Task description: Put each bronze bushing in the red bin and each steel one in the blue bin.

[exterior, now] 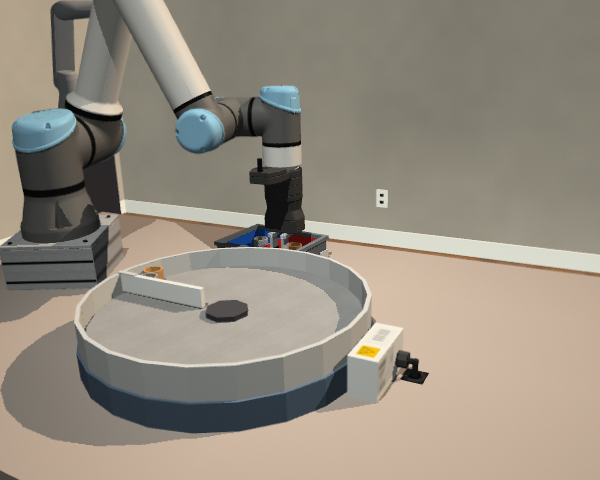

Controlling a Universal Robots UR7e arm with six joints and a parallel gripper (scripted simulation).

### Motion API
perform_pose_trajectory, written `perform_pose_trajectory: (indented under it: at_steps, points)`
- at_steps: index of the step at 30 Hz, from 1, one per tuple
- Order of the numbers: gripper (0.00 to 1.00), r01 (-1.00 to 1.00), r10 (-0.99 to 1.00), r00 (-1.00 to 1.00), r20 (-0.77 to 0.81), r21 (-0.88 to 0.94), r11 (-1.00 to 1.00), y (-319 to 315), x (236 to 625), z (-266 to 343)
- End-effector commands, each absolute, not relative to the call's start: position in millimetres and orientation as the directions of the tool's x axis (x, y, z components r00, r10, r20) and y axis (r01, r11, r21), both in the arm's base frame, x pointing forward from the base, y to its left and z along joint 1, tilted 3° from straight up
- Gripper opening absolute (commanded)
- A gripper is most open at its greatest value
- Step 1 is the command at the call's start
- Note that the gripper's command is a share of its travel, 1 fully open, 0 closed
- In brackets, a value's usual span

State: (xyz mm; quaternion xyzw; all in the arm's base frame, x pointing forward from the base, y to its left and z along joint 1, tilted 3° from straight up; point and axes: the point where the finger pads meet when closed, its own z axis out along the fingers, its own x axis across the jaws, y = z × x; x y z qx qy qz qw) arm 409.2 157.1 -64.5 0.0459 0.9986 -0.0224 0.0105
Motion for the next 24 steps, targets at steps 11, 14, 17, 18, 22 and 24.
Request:
perform_pose_trajectory:
  at_steps: [11,14,17,18,22,24]
  points:
    - [0.42,0.092,0.091,-0.996,-0.025,-0.043,0.995,157.3,409.7,-64.0]
    - [0.42,0.092,0.091,-0.996,-0.025,-0.043,0.995,157.3,409.7,-64.0]
    - [0.42,0.092,0.091,-0.996,-0.025,-0.043,0.995,157.3,409.7,-64.0]
    - [0.42,0.092,0.091,-0.996,-0.025,-0.043,0.995,157.3,409.7,-64.0]
    - [0.42,0.092,0.091,-0.996,-0.025,-0.043,0.995,157.4,410.0,-61.2]
    - [0.42,0.092,0.091,-0.996,-0.025,-0.043,0.995,157.4,410.1,-60.3]
